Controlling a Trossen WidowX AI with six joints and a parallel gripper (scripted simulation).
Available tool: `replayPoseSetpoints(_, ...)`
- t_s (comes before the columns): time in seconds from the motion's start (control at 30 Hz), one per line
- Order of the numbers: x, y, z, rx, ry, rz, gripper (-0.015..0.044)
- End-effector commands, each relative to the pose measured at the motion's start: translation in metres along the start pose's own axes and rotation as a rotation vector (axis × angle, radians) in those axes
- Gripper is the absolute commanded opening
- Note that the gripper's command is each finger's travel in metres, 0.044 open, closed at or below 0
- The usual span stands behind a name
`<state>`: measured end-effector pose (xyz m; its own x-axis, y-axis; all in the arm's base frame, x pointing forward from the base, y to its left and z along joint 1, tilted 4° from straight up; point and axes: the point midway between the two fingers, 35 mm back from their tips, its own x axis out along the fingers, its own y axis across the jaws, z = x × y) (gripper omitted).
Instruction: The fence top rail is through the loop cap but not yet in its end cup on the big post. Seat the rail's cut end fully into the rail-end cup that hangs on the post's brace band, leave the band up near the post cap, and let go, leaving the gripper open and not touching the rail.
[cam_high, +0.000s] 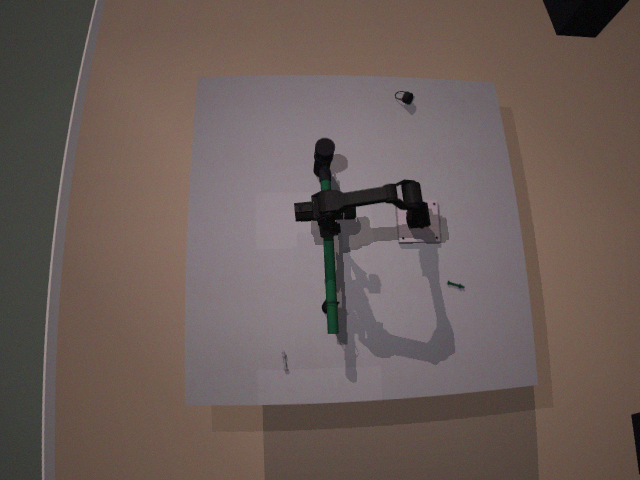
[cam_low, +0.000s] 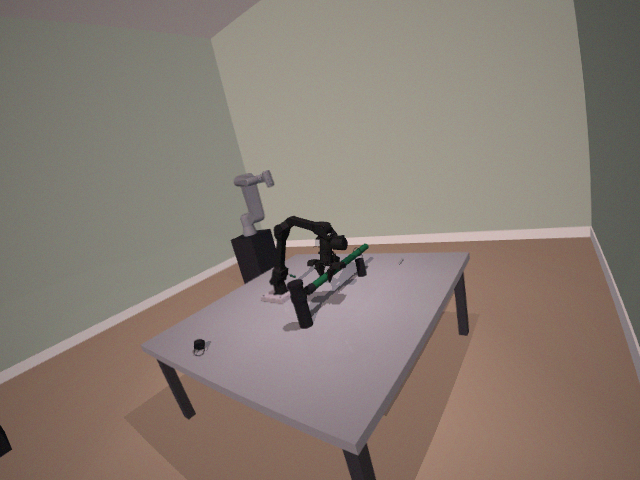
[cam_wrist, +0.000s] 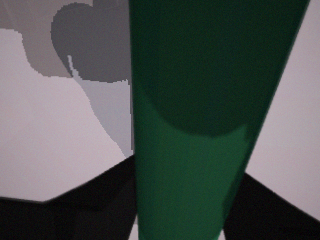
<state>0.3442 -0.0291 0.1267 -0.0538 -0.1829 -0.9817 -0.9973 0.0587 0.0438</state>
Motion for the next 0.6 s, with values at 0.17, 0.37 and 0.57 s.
replayPoseSetpoints(0.17, -0.0051, -0.0016, -0.0096, 0.017, 0.014, -0.017, 0.0000)
replayPoseSetpoints(0.37, -0.0047, -0.0022, -0.0114, 0.017, 0.014, -0.017, 0.0000)
replayPoseSetpoints(0.57, -0.0041, -0.0026, -0.0132, 0.017, 0.014, -0.017, 0.0000)
